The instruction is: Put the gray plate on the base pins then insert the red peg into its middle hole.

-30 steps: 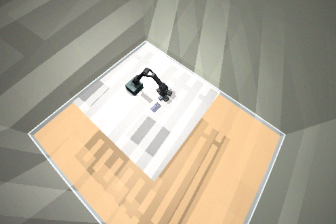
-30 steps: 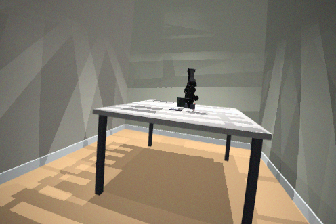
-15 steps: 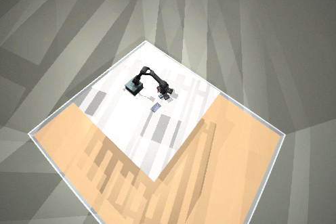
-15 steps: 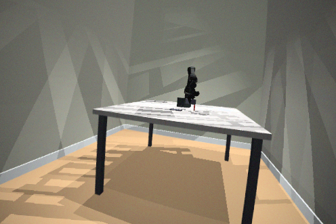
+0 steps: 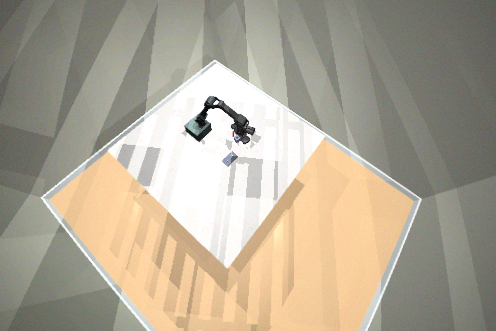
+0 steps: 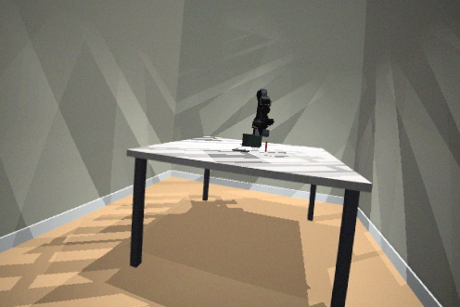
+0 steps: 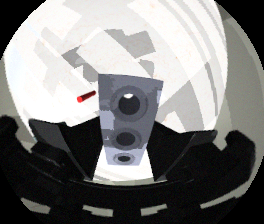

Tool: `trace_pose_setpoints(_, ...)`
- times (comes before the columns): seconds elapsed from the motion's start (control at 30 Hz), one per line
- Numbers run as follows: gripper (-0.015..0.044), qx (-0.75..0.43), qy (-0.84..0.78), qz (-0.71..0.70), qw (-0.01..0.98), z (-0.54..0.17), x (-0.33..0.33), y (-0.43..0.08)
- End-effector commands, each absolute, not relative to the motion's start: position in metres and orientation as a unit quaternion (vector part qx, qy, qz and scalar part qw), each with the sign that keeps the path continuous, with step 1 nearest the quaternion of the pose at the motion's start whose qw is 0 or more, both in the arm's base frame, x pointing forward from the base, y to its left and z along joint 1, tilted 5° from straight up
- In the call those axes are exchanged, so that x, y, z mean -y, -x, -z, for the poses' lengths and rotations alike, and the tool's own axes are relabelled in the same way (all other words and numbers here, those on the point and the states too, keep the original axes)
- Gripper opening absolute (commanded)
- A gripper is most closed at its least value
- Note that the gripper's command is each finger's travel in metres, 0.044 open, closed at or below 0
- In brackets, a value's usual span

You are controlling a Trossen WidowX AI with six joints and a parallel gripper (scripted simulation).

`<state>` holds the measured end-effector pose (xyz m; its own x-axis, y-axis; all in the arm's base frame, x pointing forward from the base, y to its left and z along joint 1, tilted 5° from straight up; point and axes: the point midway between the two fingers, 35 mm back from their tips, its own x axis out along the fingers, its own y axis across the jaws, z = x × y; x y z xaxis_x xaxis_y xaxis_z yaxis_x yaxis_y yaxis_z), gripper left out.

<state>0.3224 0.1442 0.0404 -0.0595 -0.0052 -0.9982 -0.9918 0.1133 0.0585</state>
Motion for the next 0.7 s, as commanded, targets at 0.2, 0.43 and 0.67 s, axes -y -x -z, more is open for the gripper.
trace_pose_setpoints(0.2, 0.0000, -0.538, 0.462, -0.487, 0.510, -0.043, -0.134, -0.329)
trace_pose_setpoints(0.43, 0.0000, -0.531, 0.470, -0.494, 0.503, -0.031, -0.116, -0.338)
trace_pose_setpoints(0.67, 0.0000, -0.523, 0.478, -0.502, 0.496, -0.020, -0.097, -0.345)
